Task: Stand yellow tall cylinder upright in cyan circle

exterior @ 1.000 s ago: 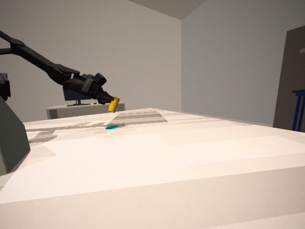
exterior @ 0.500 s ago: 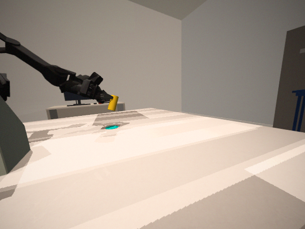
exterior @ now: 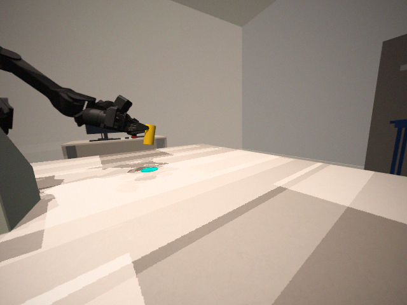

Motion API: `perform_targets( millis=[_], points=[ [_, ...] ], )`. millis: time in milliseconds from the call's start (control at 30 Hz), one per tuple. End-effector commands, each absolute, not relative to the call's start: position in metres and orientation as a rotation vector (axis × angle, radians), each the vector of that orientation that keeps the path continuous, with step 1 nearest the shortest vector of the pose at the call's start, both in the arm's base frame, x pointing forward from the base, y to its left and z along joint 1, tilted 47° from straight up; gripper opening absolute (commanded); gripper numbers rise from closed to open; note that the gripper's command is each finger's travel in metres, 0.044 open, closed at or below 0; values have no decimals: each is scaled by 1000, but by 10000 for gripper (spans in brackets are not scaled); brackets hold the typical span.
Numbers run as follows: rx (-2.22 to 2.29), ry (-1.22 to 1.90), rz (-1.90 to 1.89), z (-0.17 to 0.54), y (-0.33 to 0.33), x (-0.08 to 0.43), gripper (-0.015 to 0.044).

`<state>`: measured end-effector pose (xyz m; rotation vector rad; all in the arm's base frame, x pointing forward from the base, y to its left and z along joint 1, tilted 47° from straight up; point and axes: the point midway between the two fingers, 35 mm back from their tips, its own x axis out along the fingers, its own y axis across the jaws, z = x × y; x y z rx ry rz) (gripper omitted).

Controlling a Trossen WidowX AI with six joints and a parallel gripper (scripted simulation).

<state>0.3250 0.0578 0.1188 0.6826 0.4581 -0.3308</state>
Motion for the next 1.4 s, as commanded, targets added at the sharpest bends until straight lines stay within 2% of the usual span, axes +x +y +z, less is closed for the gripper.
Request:
perform_targets(
  millis=[0,833,1367],
  points=[
    [707,420,-338,122,56,323,105],
    [824,247,-352,135,53,308,105],
    [827,243,-352,135,53,307,105]
  ],
)
